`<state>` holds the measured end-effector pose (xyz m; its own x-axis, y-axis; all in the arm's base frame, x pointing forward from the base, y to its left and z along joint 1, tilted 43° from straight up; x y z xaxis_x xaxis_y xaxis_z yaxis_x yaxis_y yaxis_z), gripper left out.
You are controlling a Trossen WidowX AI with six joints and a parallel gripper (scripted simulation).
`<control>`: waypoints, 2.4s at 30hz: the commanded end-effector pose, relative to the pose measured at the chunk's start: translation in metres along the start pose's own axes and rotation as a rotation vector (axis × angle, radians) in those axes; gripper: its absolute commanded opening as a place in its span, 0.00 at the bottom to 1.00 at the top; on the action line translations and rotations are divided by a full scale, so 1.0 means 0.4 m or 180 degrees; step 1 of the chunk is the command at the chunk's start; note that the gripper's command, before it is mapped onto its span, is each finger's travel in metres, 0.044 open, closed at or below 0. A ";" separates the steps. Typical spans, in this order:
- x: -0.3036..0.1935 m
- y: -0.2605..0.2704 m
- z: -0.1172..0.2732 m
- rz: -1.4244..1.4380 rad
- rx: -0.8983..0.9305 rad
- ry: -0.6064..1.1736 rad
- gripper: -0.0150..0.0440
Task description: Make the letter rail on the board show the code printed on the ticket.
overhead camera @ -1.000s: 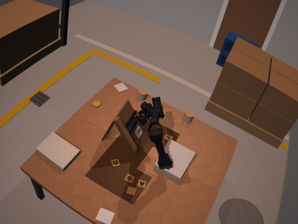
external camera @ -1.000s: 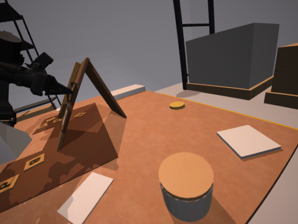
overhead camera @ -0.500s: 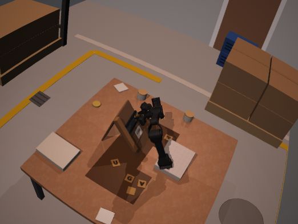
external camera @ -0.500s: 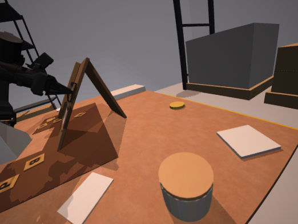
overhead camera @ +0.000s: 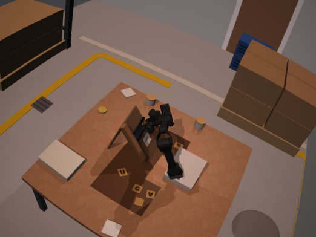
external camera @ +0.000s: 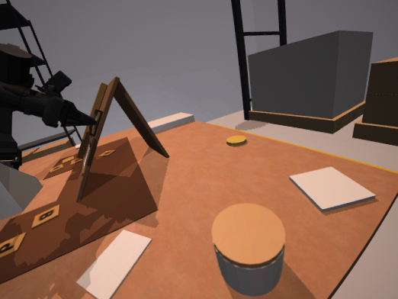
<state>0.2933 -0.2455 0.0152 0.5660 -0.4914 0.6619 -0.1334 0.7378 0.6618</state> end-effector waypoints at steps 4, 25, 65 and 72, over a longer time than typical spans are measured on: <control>0.001 0.012 0.001 -0.0002 -0.0010 0.0001 0.25; 0.001 0.043 0.001 -0.0005 -0.0009 0.0001 0.25; 0.000 0.102 0.001 -0.0009 -0.0007 0.0001 0.25; 0.000 0.112 0.000 -0.0010 -0.0006 0.0002 0.25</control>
<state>0.2878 -0.2141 0.0432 0.5667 -0.4929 0.6602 -0.1330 0.7361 0.6637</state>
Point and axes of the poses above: the point midway between the two fingers, 35 mm back from their tips, its own z axis back along the fingers, its own y axis across the jaws, x = y × z, the point moved 5 cm from there along z, back along the fingers
